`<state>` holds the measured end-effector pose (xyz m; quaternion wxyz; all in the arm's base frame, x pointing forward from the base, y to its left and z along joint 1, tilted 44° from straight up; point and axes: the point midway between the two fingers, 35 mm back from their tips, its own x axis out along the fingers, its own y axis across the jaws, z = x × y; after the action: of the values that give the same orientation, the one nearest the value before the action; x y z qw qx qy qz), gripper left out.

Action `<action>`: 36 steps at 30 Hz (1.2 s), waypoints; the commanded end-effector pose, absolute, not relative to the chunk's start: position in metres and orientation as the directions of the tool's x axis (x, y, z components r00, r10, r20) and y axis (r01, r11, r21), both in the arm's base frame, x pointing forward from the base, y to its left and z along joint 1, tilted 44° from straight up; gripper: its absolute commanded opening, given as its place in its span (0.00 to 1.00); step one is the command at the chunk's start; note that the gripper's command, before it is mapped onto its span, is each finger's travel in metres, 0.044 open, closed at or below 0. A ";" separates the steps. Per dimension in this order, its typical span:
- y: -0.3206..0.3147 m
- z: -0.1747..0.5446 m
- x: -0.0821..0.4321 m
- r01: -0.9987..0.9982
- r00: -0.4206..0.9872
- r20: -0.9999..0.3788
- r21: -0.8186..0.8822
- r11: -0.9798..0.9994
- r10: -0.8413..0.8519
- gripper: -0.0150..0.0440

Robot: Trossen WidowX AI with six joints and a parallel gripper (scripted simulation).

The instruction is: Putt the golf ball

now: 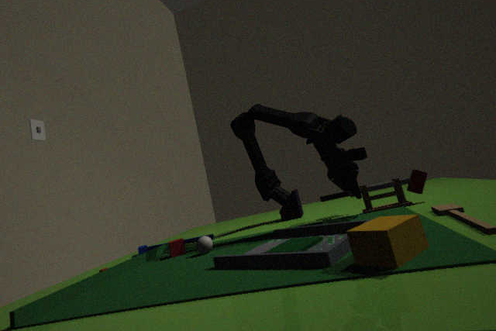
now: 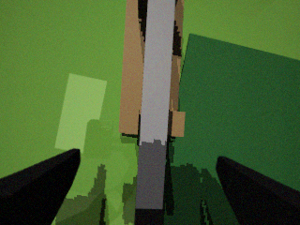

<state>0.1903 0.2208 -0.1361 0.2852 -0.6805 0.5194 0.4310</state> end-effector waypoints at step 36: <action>0.226 -0.133 0.191 -0.953 0.087 -0.882 0.062 -0.297 -0.463 0.25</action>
<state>0.1921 0.2118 -0.1422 0.2793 -0.6819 0.5241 0.4270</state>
